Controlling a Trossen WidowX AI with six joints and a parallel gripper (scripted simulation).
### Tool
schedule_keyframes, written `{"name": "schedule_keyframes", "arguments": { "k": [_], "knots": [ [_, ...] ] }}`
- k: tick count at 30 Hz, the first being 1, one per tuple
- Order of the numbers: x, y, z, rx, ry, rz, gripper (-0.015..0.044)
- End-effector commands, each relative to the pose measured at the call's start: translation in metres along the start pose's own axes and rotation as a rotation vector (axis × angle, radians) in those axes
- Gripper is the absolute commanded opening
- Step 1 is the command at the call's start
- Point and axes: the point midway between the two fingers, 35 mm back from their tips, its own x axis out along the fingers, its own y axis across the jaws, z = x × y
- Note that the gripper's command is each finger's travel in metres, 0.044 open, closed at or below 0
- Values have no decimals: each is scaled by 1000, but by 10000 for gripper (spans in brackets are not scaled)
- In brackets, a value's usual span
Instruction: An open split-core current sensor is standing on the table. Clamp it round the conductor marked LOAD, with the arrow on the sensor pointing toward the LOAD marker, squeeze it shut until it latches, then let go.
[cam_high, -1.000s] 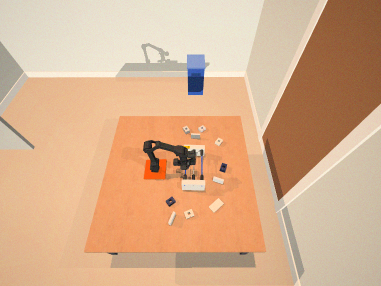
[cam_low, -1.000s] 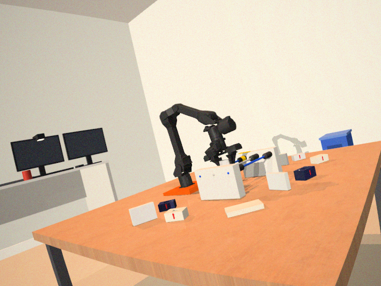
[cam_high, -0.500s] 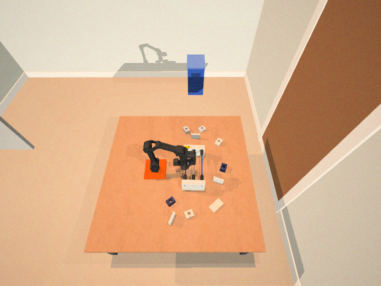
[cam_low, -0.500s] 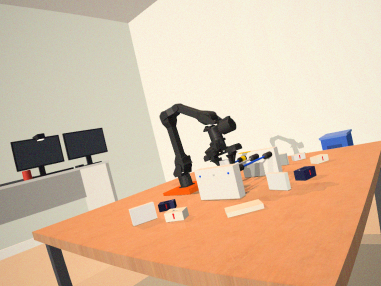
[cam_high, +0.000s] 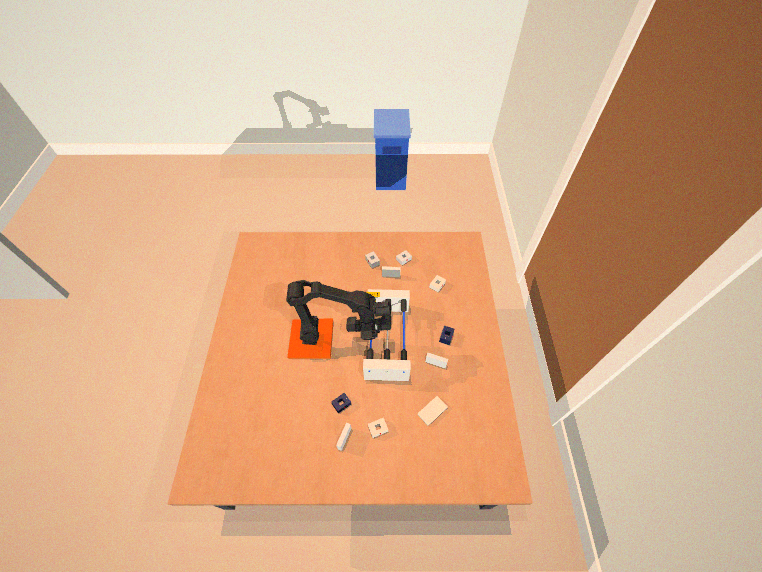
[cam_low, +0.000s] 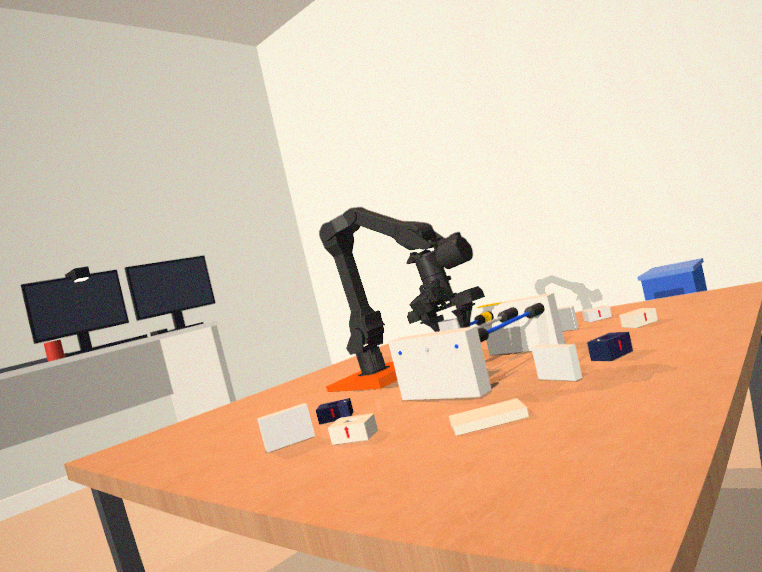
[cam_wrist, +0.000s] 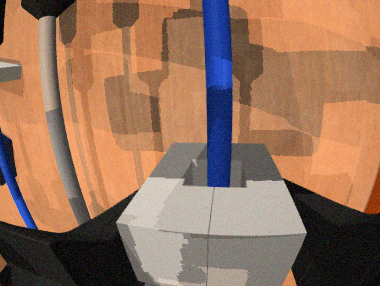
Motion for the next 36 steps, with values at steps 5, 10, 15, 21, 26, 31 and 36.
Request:
{"name": "schedule_keyframes", "arguments": {
  "k": [5,10,15,21,26,31,36],
  "knots": [
    [0,0,0,0,0,-1,268],
    [0,0,0,0,0,-1,268],
    [0,0,0,0,0,0,235],
    [0,0,0,0,0,0,195],
    [0,0,0,0,0,0,161],
    [0,0,0,0,0,0,128],
    [-1,0,0,1,0,-21,36]
  ]
}}
